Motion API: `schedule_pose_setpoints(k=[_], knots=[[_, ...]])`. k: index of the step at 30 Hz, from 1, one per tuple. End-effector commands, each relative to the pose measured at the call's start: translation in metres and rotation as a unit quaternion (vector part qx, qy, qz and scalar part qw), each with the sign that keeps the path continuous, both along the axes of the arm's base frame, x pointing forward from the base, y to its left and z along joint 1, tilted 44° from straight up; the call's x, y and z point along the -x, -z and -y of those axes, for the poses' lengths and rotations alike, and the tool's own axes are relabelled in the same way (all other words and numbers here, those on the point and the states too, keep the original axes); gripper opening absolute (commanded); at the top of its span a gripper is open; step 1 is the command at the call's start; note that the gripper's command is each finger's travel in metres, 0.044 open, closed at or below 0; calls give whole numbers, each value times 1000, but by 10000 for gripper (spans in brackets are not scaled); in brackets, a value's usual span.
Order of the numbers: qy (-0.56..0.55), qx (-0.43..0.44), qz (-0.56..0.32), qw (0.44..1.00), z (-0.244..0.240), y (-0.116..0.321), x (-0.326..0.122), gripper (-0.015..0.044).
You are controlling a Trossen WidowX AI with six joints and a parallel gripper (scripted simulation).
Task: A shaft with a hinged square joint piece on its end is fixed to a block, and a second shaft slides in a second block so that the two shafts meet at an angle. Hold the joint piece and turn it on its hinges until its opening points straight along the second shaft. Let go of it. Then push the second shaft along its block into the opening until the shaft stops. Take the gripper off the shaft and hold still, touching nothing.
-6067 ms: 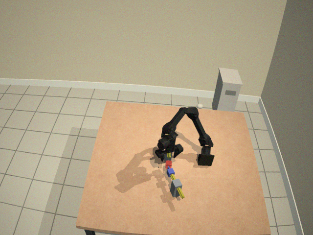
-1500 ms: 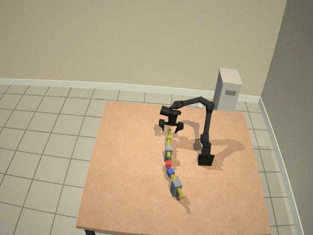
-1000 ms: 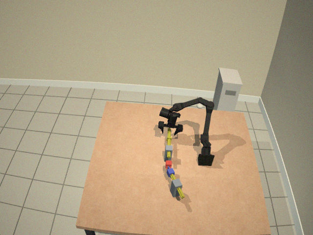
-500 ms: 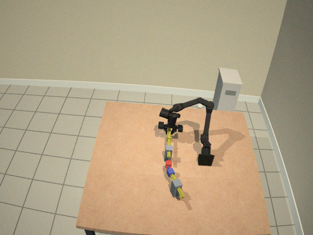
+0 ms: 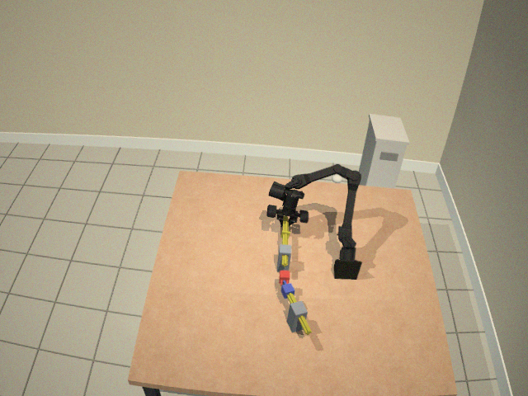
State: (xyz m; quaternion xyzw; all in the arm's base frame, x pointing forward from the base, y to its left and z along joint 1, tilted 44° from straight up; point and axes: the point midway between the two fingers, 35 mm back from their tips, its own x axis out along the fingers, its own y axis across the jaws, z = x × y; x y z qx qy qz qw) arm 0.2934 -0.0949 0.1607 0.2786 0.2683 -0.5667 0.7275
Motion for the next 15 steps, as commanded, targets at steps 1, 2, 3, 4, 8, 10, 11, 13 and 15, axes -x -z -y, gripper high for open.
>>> schedule_pose_setpoints(k=[1, 2, 3, 4, 8, 10, 11, 13, 15], knots=[[-2, -1, -2, 1000, 0, 1, 0, 67], [-1, -1, -2, 1000, 0, 1, 0, 67], [-1, 0, -1, 1000, 0, 0, 0, 67], [0, 0, 0, 1000, 0, 0, 0, 67], [0, 0, 0, 1000, 0, 0, 0, 67], [0, 0, 0, 1000, 0, 0, 0, 67], [1, 0, -1, 1000, 0, 0, 0, 67], [4, 0, -7, 1000, 0, 1, 0, 67], [10, 1, -13, 1000, 1, 1, 0, 67]])
